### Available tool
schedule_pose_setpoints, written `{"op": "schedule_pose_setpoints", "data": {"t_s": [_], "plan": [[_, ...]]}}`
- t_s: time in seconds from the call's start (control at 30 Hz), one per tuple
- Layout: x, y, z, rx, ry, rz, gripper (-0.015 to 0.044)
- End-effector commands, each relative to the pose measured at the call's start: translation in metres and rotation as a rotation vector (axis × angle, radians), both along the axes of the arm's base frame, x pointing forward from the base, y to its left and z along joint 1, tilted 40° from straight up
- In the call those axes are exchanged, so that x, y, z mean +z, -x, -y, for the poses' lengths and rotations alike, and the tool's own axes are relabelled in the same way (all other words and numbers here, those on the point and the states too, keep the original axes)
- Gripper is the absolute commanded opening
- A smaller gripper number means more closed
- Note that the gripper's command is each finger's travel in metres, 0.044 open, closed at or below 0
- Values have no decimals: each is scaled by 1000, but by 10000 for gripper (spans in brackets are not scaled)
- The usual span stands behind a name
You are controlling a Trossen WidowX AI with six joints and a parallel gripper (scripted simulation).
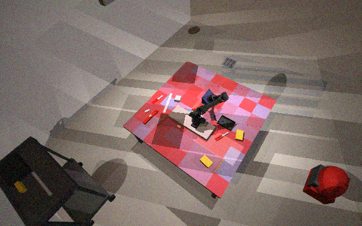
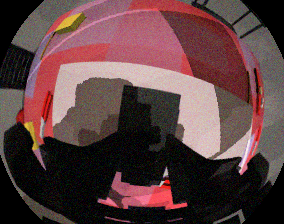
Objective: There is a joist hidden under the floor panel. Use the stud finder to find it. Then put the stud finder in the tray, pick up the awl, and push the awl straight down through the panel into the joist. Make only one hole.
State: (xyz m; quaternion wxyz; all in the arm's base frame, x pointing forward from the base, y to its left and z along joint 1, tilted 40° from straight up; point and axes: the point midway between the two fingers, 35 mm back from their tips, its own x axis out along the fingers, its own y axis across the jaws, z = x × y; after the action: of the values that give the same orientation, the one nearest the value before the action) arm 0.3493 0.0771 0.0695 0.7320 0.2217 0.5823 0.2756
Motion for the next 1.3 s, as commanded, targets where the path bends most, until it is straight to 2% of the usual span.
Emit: {"op": "schedule_pose_setpoints", "data": {"t_s": [0.0,1.27], "plan": [[-10,-2,11,-5,6,-3,0],[-79,-17,94,-5,12,-2,0]]}}
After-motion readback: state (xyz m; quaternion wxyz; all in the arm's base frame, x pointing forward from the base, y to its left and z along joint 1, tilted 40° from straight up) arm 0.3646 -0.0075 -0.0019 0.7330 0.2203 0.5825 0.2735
